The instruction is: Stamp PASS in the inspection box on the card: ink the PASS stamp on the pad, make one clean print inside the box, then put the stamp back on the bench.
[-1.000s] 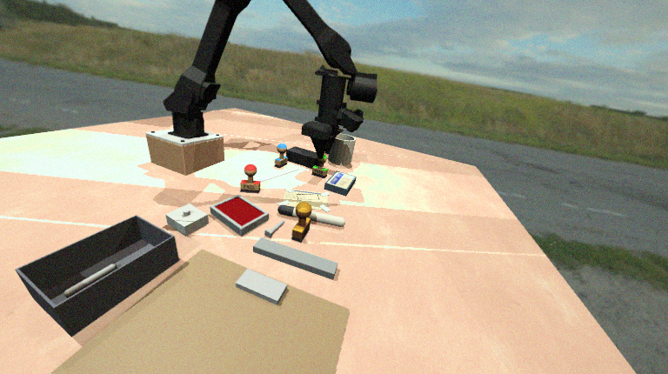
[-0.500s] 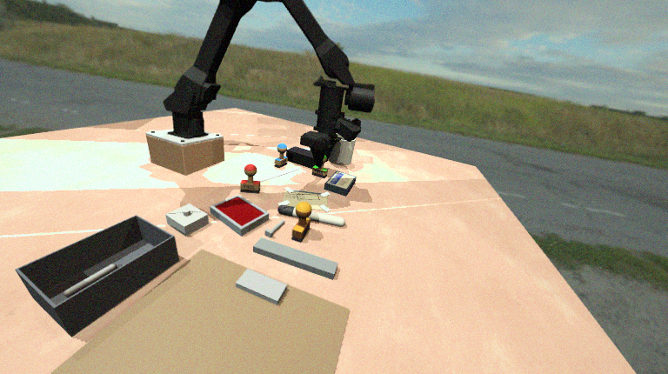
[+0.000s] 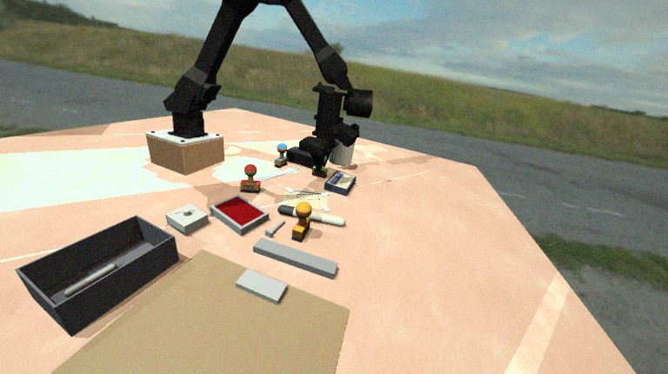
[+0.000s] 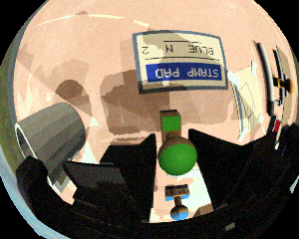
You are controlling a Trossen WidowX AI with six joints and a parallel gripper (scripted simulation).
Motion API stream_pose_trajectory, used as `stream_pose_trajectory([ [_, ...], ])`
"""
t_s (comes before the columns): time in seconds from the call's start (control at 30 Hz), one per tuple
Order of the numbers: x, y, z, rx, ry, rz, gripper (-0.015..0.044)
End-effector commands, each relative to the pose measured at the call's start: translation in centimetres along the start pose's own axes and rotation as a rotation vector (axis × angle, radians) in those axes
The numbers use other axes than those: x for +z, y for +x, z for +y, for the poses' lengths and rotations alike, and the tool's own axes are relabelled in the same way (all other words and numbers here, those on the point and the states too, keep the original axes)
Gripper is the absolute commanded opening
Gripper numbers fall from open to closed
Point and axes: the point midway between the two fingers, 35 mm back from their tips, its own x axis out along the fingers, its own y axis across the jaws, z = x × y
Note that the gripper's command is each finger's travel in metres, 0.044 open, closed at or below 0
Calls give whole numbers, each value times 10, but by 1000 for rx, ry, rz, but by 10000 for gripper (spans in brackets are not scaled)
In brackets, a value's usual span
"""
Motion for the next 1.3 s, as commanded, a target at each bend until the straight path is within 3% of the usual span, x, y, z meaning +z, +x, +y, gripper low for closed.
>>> stream_pose_trajectory([
  [0.0,0,0,0,0,0,-1,104],
  [0.23,0,0,0,0,0,-1,57],
  [0.33,0,-1,0,0,0,-1,0],
  [1.27,2,-14,0,0,0,-1,0],
])
